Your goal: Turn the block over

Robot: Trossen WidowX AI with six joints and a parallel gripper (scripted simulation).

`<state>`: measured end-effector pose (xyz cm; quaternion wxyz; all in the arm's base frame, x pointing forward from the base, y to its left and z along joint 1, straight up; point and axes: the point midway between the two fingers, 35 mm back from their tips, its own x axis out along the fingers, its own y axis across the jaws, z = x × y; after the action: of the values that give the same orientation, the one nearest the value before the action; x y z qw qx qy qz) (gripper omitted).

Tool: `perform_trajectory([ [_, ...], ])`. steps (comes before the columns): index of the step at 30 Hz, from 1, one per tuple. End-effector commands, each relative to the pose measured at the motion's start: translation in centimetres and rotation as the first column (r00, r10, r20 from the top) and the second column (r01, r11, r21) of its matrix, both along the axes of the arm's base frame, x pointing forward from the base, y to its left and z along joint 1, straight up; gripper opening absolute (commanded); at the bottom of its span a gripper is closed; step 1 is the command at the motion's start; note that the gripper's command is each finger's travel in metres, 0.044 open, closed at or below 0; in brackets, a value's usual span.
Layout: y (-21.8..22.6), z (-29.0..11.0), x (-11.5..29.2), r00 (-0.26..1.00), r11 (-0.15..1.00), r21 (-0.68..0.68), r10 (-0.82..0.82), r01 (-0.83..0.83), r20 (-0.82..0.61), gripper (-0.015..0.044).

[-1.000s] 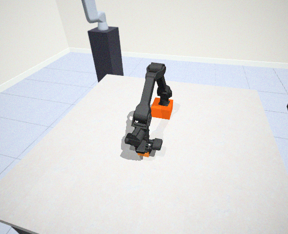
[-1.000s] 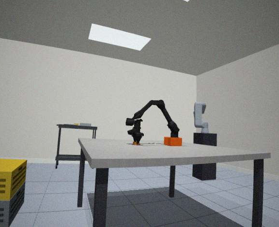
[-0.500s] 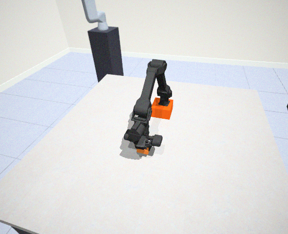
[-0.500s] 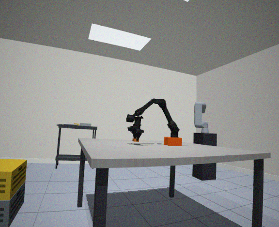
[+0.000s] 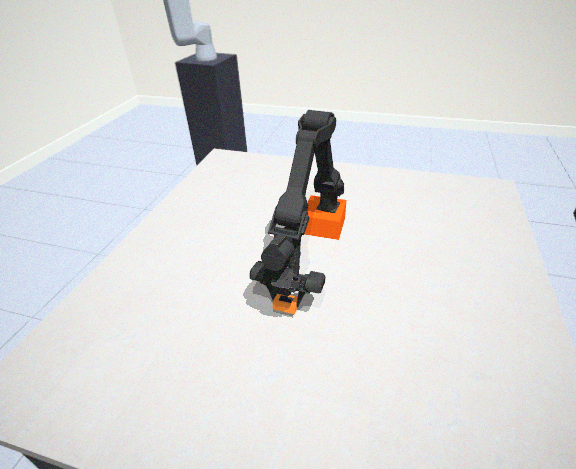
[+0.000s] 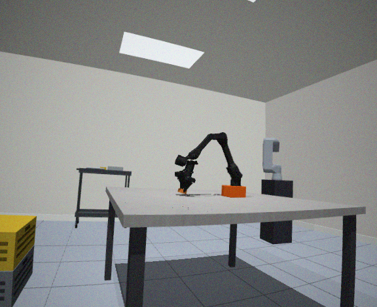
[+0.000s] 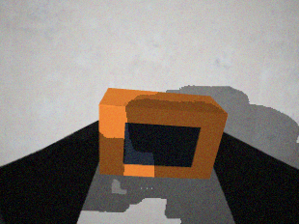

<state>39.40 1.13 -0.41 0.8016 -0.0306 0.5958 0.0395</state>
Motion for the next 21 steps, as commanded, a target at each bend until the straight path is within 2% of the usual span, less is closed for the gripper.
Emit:
perform_trajectory([
  [1,0.1,0.0,-0.1,0.999,1.000,0.010,0.006,-0.006,0.053,0.0000],
  [21,0.0,0.5,-1.2,0.946,0.999,0.033,0.004,-0.016,0.323,0.0000],
])
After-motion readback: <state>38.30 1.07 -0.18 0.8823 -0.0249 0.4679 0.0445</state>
